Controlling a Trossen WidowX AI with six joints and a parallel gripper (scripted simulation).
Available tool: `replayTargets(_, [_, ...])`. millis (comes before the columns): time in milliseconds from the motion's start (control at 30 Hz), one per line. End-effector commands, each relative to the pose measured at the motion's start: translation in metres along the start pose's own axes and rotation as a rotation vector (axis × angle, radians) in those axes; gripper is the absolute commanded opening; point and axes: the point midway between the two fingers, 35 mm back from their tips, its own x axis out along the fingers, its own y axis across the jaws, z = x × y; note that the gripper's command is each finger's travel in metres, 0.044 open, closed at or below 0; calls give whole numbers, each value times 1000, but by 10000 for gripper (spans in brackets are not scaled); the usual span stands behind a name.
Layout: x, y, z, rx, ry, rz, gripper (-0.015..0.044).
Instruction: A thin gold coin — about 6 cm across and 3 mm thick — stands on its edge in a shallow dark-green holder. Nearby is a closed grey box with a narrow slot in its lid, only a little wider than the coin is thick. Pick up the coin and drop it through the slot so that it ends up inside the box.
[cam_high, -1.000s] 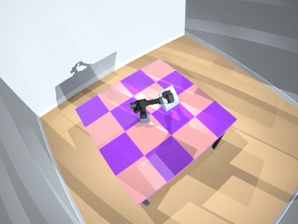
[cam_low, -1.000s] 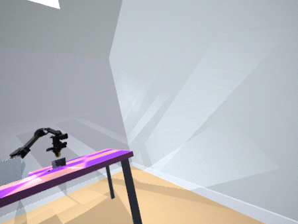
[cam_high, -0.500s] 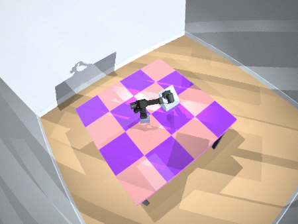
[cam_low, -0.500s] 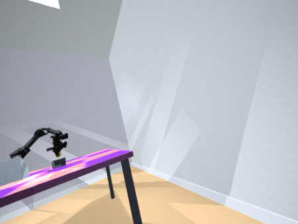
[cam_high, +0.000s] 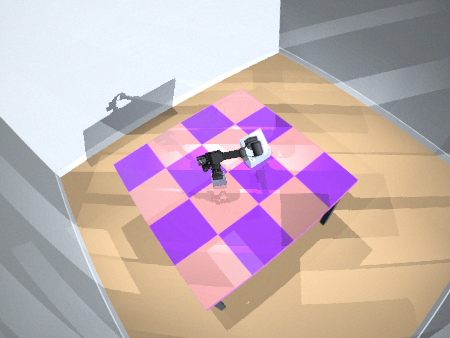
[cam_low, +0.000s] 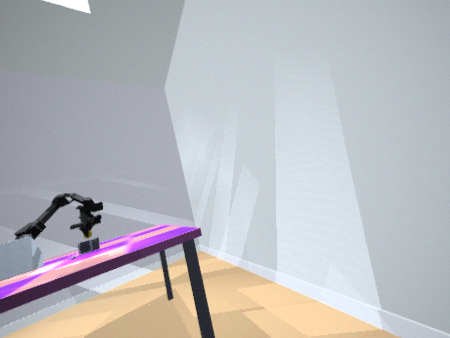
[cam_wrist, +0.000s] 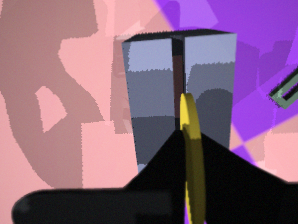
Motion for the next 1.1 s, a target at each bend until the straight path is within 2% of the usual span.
replayTargets(0, [3,0,0,4,1,3,0])
replayTargets(533, [12,0,0,3,1,3,0])
replayTargets(733, [10,0,0,-1,0,0,157])
replayTargets(1033, [10,0,0,-1,0,0,161])
replayTargets(1067, [10,0,0,-1,0,0,187])
